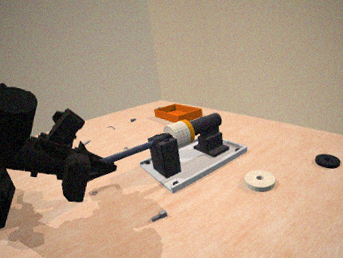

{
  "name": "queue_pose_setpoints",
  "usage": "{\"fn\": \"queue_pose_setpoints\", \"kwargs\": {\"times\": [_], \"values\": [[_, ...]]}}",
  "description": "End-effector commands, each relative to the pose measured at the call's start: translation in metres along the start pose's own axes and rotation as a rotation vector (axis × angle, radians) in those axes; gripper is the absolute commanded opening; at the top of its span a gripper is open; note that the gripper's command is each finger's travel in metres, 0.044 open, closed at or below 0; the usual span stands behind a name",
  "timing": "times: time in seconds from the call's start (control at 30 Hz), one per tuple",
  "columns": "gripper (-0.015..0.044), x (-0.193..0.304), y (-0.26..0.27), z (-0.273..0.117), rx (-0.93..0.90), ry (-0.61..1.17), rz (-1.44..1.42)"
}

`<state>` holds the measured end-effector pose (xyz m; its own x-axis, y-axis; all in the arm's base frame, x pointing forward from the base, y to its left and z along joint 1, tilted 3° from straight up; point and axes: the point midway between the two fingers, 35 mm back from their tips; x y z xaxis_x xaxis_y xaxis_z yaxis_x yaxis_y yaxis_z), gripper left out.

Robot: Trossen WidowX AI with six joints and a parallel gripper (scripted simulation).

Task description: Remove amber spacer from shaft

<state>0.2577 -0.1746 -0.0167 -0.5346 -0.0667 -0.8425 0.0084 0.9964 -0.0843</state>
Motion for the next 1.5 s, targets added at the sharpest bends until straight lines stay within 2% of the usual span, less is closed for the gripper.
{"fn": "queue_pose_setpoints", "kwargs": {"times": [0.0,1.47], "values": [[0.0000,0.0004,-0.0002,-0.0009,0.000,-0.001,-0.002],[0.0000,0.0026,0.0000,-0.0046,0.000,-0.001,-0.002]]}}
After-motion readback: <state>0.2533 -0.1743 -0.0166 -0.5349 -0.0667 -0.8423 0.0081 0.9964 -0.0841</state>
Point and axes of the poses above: the point midway between the two fingers, 35 mm back from their tips, its own z axis out along the fingers, its own y axis across the jaws, x = y × z, and after that the axes turned 5 degrees about -z, right-handed
